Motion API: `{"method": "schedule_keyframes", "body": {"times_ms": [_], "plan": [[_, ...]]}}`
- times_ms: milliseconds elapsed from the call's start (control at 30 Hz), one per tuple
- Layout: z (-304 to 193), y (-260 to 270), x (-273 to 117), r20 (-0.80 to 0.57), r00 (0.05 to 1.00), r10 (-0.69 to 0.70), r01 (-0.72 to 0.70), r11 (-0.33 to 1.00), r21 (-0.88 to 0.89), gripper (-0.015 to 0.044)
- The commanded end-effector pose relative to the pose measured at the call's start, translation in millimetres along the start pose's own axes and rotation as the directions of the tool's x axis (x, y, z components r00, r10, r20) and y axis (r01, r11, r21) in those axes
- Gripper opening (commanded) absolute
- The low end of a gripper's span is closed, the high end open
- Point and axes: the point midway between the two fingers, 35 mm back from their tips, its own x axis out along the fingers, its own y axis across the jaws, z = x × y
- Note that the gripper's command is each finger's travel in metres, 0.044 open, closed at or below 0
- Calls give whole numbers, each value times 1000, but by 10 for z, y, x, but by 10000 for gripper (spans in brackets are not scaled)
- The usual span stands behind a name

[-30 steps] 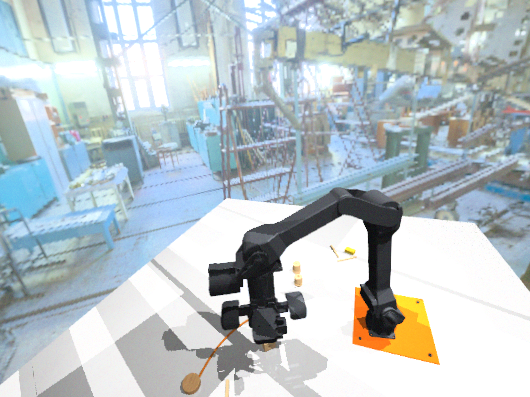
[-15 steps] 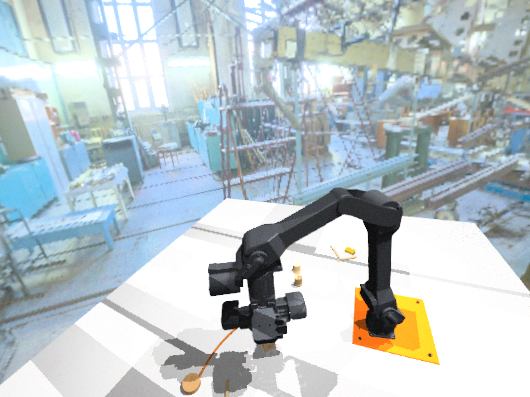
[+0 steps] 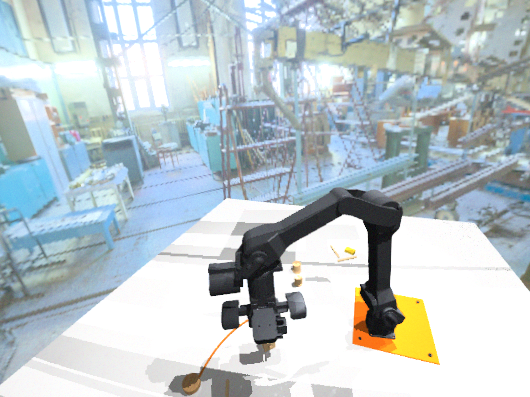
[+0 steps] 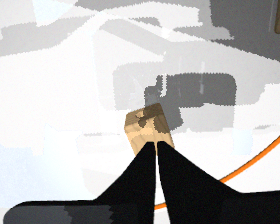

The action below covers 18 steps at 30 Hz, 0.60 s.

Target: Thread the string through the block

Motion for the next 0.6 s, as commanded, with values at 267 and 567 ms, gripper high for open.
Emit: {"method": "schedule_keyframes", "body": {"times_ms": [267, 567], "plan": [[-21, 5, 0, 0, 1000, 0, 0, 997, 71, 52], [-303, 86, -5, -5, 1000, 0, 4, 514, 858, 289]]}}
